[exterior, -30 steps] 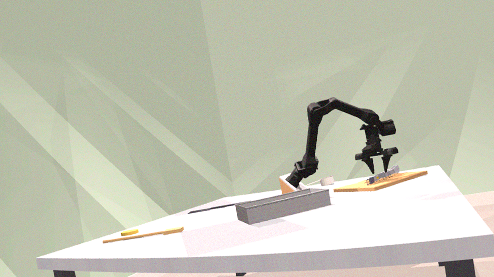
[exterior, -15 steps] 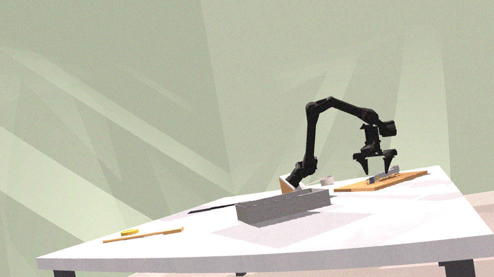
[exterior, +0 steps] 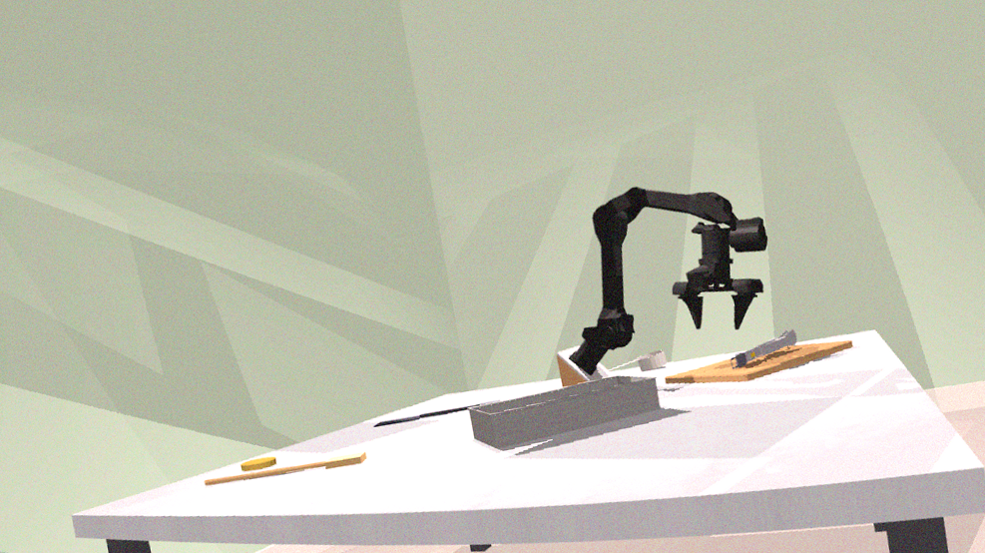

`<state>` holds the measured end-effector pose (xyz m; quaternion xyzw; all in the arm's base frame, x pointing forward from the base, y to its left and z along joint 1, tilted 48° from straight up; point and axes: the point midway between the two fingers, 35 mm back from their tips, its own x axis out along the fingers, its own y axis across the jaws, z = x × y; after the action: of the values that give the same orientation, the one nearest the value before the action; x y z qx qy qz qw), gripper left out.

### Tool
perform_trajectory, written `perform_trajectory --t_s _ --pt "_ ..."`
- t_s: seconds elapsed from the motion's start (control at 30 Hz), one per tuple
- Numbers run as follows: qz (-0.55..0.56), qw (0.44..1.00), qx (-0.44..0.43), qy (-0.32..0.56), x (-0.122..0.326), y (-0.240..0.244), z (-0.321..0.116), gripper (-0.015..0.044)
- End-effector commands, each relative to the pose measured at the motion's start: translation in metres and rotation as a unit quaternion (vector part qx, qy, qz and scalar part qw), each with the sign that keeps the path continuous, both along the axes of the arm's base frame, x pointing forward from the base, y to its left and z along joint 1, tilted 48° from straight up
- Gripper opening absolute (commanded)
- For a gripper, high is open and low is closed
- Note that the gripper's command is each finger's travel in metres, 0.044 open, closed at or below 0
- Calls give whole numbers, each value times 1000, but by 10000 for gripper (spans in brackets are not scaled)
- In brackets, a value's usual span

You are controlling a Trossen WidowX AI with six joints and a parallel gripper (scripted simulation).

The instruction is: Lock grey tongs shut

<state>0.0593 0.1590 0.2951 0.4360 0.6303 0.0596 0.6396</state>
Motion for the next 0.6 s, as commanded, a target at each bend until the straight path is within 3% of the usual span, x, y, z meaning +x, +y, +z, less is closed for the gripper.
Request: perform_trajectory --t_s 0.0,0.57 --pt "-5 1000 11 -5 -1 -27 5 440" --pt "-22 999 35 -24 -23 -61 12 440"
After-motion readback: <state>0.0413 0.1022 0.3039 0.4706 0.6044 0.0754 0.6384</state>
